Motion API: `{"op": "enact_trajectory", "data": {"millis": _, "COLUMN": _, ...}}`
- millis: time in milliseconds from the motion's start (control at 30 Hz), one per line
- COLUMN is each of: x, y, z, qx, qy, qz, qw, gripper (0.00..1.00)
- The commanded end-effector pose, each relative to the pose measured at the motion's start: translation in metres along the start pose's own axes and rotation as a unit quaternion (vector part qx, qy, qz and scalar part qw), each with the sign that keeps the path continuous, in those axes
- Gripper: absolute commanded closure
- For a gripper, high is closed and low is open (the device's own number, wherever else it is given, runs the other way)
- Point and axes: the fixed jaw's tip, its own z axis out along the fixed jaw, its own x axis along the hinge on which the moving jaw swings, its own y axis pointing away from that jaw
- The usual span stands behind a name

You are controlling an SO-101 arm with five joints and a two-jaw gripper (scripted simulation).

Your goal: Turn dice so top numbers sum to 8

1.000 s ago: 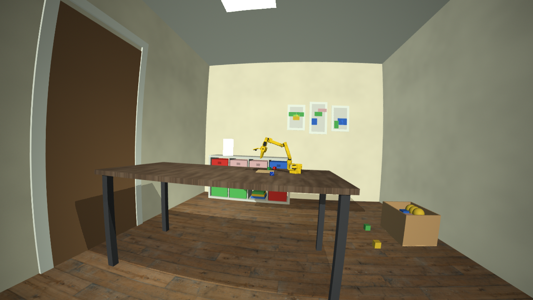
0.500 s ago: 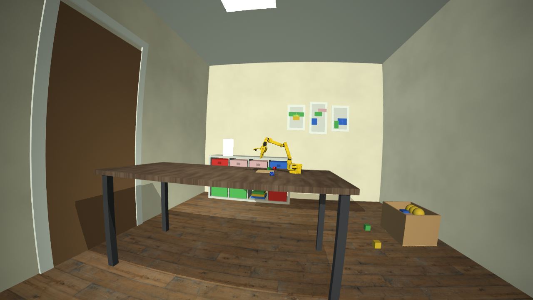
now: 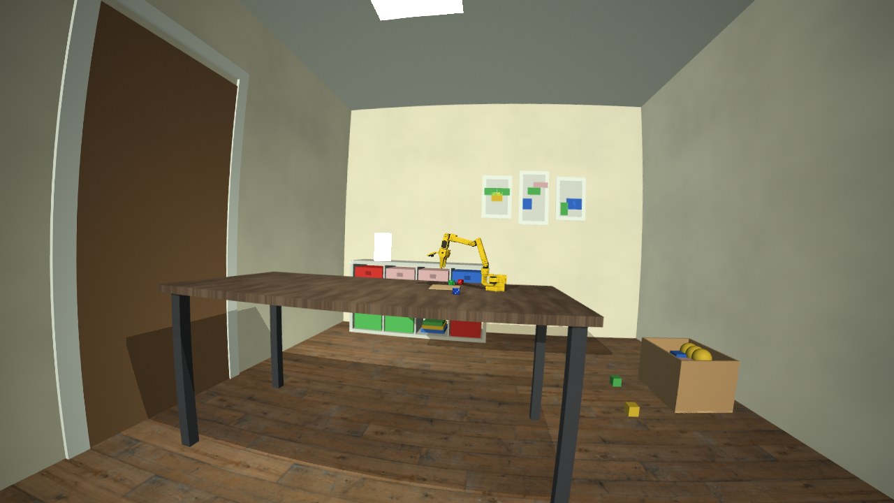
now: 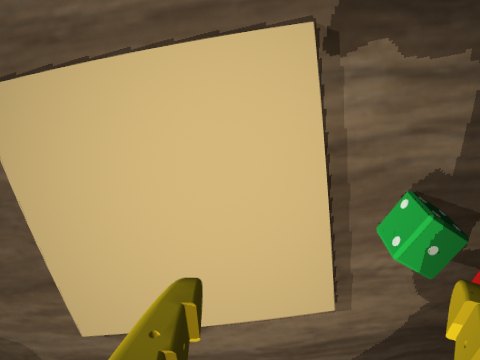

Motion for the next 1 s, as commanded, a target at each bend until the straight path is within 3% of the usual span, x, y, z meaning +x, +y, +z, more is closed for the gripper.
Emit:
{"op": "enact_trajectory", "data": {"millis": 0, "x": 0.011, "y": -0.042, "z": -0.004, "qx": 0.012, "qy": 0.009, "qz": 0.049, "qw": 0.999, "gripper": 0.68}}
{"op": "enact_trajectory", "data": {"millis": 33, "x": 0.017, "y": -0.052, "z": -0.001, "qx": 0.014, "qy": 0.023, "qz": 0.063, "qw": 0.998, "gripper": 0.68}}
{"op": "enact_trajectory", "data": {"millis": 100, "x": 0.017, "y": -0.052, "z": -0.001, "qx": 0.014, "qy": 0.023, "qz": 0.063, "qw": 0.998, "gripper": 0.68}}
{"op": "enact_trajectory", "data": {"millis": 267, "x": 0.049, "y": -0.094, "z": 0.010, "qx": 0.013, "qy": 0.073, "qz": 0.129, "qw": 0.989, "gripper": 0.68}}
{"op": "enact_trajectory", "data": {"millis": 400, "x": 0.067, "y": -0.113, "z": 0.015, "qx": 0.008, "qy": 0.093, "qz": 0.164, "qw": 0.982, "gripper": 0.68}}
{"op": "enact_trajectory", "data": {"millis": 533, "x": 0.075, "y": -0.119, "z": 0.017, "qx": 0.006, "qy": 0.100, "qz": 0.176, "qw": 0.979, "gripper": 0.69}}
{"op": "enact_trajectory", "data": {"millis": 967, "x": 0.075, "y": -0.119, "z": 0.017, "qx": 0.006, "qy": 0.101, "qz": 0.177, "qw": 0.979, "gripper": 0.69}}
